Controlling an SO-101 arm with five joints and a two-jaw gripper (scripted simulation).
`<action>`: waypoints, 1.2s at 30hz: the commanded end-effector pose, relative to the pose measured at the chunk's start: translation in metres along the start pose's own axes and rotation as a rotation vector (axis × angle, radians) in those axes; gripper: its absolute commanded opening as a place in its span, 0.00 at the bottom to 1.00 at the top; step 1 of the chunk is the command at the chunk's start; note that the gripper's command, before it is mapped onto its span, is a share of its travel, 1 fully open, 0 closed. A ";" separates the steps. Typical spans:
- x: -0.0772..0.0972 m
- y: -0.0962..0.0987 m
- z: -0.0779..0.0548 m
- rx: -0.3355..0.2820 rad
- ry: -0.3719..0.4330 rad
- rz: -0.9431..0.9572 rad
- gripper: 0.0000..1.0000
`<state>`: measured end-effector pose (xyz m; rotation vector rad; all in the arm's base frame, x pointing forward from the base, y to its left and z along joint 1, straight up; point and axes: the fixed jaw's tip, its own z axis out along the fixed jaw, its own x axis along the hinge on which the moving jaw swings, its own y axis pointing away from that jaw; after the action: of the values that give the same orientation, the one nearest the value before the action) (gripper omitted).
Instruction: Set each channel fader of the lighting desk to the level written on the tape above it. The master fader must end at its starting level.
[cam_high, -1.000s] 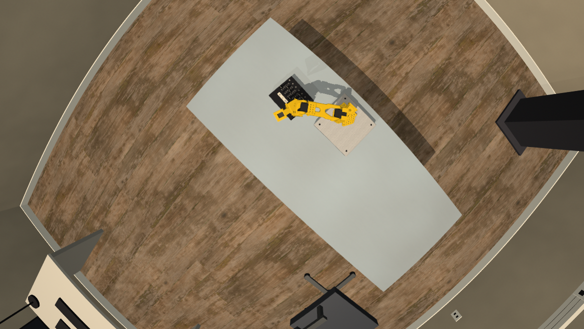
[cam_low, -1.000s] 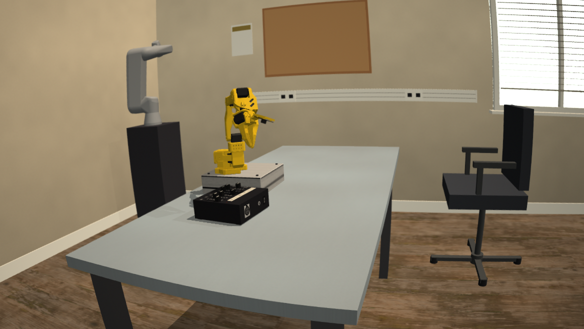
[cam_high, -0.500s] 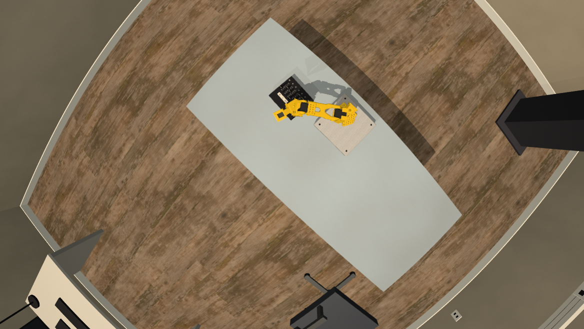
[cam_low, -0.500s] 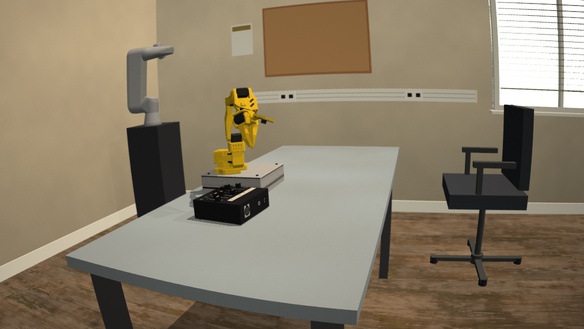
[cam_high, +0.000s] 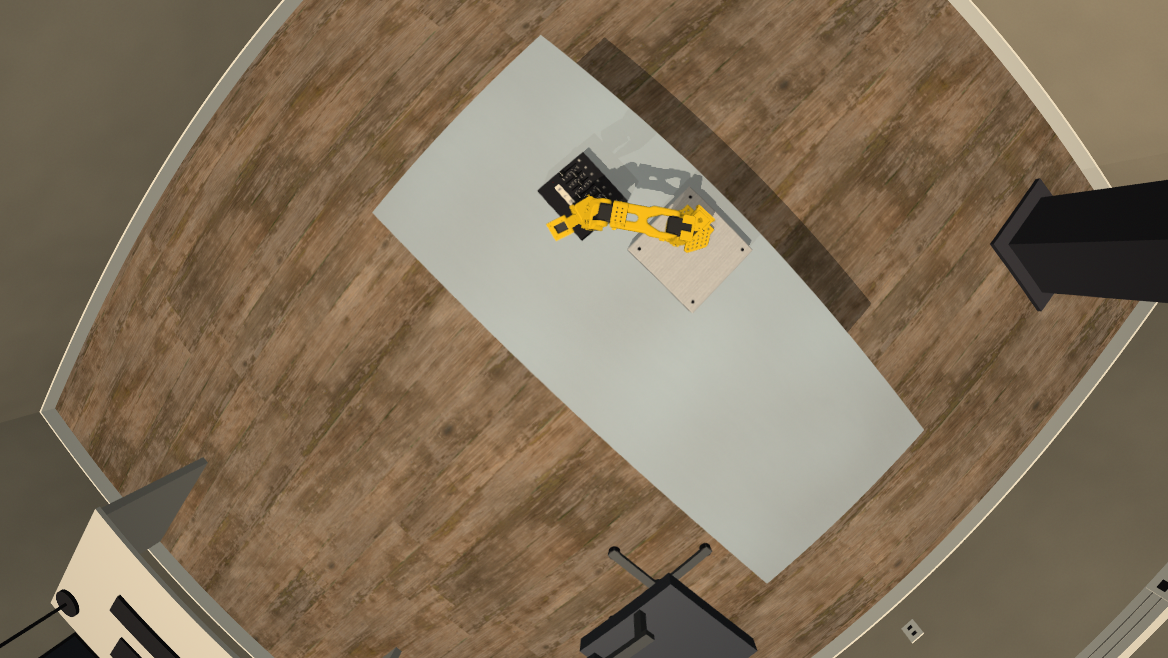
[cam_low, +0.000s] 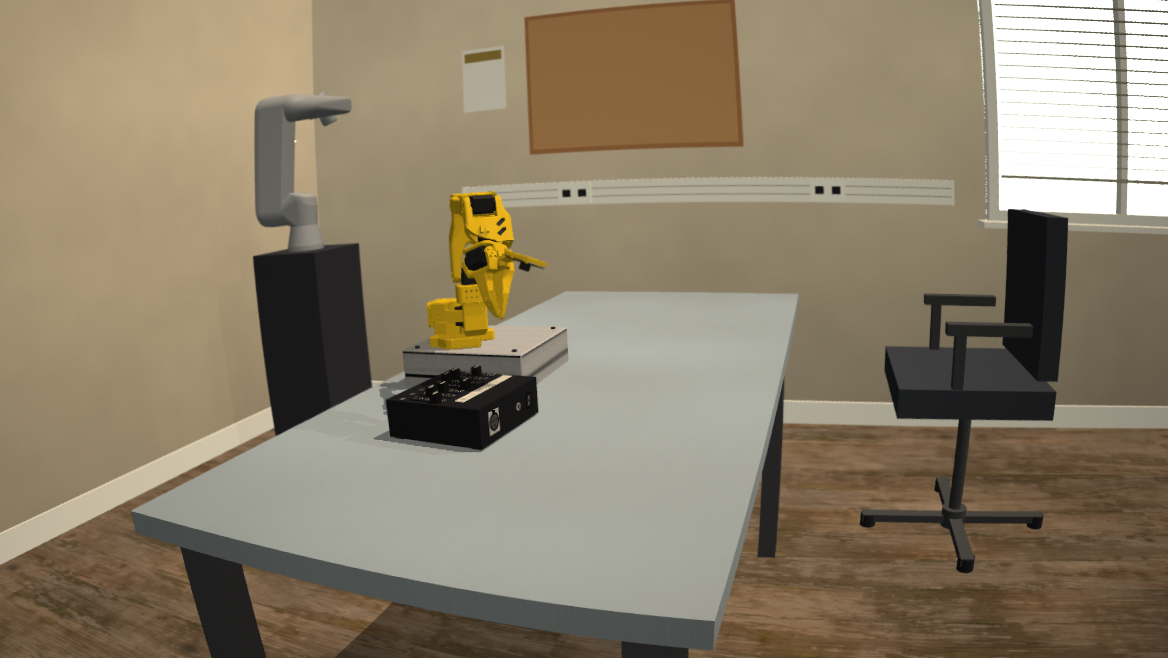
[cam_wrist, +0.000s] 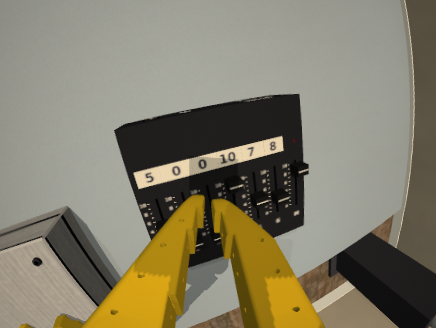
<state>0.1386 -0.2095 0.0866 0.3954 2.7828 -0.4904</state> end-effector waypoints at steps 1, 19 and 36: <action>0.010 0.001 0.016 -0.010 0.025 0.005 0.00; 0.018 0.002 0.026 -0.010 0.034 0.007 0.00; 0.018 0.002 0.027 -0.018 0.045 0.019 0.00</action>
<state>0.1323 -0.2142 0.0633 0.4095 2.7964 -0.4922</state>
